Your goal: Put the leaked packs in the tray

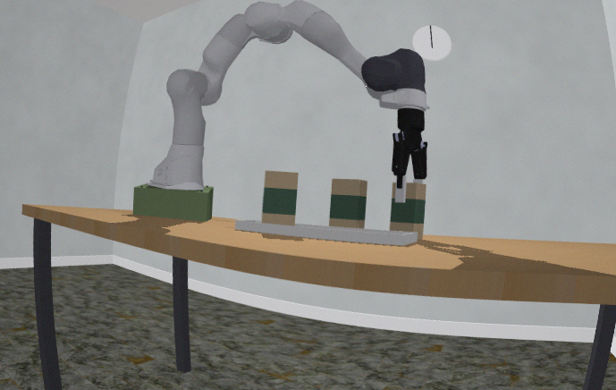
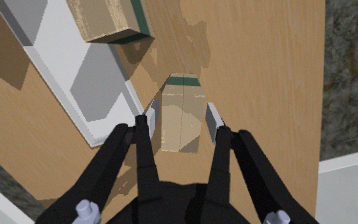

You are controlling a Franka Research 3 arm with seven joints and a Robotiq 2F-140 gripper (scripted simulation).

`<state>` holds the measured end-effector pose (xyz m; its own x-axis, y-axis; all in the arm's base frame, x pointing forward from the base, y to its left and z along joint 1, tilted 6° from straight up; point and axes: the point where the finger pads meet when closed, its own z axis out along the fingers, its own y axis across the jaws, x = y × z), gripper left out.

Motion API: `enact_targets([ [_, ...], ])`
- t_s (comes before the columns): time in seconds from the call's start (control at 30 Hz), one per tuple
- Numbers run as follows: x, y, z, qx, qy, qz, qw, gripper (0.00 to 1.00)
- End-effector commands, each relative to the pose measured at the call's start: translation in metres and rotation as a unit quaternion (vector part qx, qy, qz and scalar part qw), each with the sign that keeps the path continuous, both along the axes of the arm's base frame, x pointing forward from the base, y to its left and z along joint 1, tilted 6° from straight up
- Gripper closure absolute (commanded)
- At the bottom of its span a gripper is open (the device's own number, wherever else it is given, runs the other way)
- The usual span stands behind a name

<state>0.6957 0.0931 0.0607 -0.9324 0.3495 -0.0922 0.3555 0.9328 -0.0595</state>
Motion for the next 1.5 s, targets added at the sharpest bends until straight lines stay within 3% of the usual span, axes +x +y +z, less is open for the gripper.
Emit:
enact_targets([
  [0.0,0.0003,-0.0005,-0.0011,0.001,-0.001,-0.004,1.0,0.47],
  [0.4,0.0003,-0.0005,-0.0011,0.001,-0.001,-0.004,1.0,0.47],
  [0.43,0.0003,-0.0005,-0.0011,0.001,-0.001,-0.004,1.0,0.77],
  [1.47,0.0003,-0.0005,-0.0011,0.001,-0.001,-0.004,1.0,0.77],
])
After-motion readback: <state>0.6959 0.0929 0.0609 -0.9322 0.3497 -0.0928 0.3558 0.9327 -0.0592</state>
